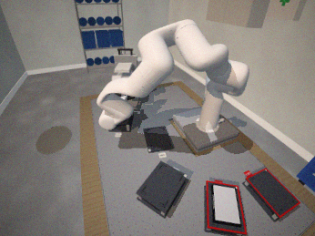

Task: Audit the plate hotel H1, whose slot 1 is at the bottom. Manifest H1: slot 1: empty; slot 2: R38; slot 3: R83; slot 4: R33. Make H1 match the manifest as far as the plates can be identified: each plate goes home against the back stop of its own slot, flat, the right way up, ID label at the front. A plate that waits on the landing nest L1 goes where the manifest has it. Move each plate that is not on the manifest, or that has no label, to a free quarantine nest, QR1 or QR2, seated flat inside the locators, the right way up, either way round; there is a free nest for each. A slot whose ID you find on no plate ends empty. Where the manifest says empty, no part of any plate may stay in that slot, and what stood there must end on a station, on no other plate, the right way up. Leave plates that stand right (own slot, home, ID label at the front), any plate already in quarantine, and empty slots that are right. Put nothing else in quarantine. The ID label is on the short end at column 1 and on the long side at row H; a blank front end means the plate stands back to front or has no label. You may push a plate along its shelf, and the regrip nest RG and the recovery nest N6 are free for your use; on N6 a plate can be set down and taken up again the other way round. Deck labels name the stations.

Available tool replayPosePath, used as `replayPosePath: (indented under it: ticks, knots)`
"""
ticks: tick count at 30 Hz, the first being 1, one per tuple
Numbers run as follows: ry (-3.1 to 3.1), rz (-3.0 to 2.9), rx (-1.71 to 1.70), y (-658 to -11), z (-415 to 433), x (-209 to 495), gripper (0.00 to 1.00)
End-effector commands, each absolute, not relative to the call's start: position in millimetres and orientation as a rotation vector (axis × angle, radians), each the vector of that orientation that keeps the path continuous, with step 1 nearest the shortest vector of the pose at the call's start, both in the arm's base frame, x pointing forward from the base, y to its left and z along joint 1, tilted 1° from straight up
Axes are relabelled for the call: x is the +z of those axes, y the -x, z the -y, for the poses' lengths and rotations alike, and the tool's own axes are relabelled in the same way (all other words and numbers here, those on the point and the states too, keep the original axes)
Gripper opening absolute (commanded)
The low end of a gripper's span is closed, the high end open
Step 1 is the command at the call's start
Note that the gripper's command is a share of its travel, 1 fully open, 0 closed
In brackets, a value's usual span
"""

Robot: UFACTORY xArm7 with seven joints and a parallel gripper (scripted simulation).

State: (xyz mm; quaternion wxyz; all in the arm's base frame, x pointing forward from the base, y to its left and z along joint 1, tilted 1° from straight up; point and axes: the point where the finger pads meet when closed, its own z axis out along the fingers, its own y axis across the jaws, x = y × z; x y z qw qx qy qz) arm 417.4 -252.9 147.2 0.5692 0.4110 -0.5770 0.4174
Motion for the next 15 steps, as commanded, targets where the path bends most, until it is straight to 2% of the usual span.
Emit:
replayPosePath:
  ticks: [1,15]
  knots:
    - [-0.963,1.357,0.982,-416.3,258.4,148.5,0.0]
    - [-0.963,1.357,0.982,-411.3,273.6,148.5,0.0]
